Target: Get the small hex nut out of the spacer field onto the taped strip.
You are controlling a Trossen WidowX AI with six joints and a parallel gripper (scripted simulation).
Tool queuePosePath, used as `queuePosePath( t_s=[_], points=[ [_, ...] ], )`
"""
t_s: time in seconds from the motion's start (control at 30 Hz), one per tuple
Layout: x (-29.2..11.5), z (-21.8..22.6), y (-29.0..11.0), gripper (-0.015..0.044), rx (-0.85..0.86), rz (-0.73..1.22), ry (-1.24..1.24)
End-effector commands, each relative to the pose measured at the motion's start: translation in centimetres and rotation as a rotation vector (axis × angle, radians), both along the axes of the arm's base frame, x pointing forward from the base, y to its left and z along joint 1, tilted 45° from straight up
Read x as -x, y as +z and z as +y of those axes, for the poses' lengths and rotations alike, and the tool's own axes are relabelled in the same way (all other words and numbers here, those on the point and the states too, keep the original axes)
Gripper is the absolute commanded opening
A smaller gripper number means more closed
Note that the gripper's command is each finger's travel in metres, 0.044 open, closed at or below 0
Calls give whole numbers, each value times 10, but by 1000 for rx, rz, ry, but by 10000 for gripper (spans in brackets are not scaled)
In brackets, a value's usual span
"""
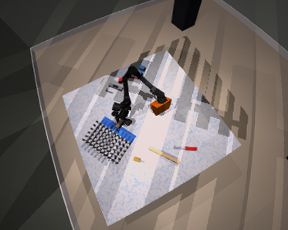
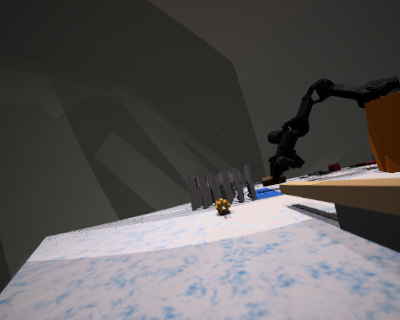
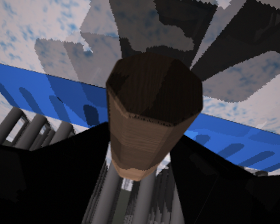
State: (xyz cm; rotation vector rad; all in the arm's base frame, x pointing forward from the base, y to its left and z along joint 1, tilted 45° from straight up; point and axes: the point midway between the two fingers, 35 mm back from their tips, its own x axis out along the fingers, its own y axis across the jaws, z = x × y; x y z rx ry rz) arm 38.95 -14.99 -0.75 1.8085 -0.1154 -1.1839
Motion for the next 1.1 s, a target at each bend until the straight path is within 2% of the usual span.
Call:
queuePosePath(
  t_s=[0.0,1.07],
  points=[
    [-3,2,-2,0,-2,2,1],
    [-5,-10,-17,0,-2,5,3]
  ],
)
